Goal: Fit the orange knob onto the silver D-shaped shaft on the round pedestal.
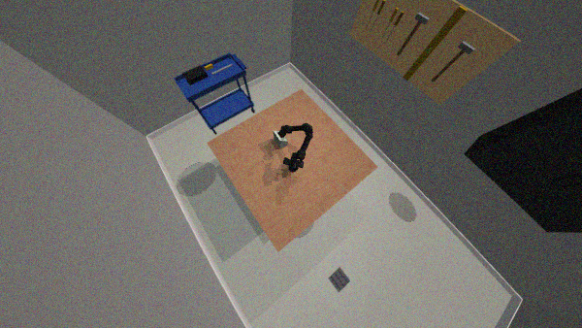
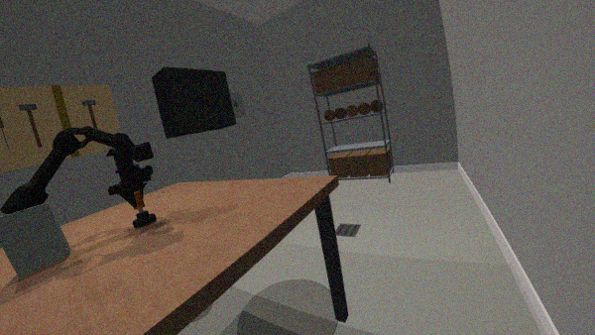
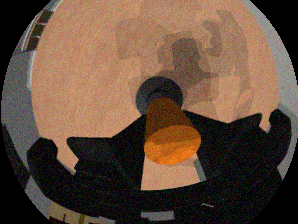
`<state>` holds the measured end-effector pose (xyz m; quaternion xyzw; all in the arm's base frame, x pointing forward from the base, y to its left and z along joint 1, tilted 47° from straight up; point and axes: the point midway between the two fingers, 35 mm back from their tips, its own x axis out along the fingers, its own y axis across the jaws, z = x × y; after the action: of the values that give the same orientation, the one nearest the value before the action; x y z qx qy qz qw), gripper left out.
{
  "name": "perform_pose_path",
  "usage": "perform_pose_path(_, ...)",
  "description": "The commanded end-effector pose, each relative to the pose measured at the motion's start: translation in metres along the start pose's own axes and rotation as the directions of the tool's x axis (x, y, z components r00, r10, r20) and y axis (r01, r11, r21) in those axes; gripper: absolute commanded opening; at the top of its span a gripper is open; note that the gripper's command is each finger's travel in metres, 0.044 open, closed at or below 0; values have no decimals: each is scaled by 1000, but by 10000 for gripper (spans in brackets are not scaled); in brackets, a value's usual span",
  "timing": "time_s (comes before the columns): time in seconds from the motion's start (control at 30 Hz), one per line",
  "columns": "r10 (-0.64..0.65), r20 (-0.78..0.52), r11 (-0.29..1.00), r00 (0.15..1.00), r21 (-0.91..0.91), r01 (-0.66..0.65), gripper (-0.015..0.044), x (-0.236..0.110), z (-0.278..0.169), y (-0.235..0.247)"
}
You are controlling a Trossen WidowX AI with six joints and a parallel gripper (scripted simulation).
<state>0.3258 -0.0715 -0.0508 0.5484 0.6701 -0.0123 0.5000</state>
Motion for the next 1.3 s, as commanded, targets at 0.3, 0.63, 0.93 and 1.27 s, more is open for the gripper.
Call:
perform_pose_path(0.3,-3,0,984,1000,179,3,0,3,1,0)
perform_pose_path(0.63,-3,0,984,1000,179,3,0,4,1,0)
perform_pose_path(0.93,-3,0,984,1000,179,3,0,4,0,0)
perform_pose_path(1.27,-3,1,954,1000,300,3,0,-1,1,1)
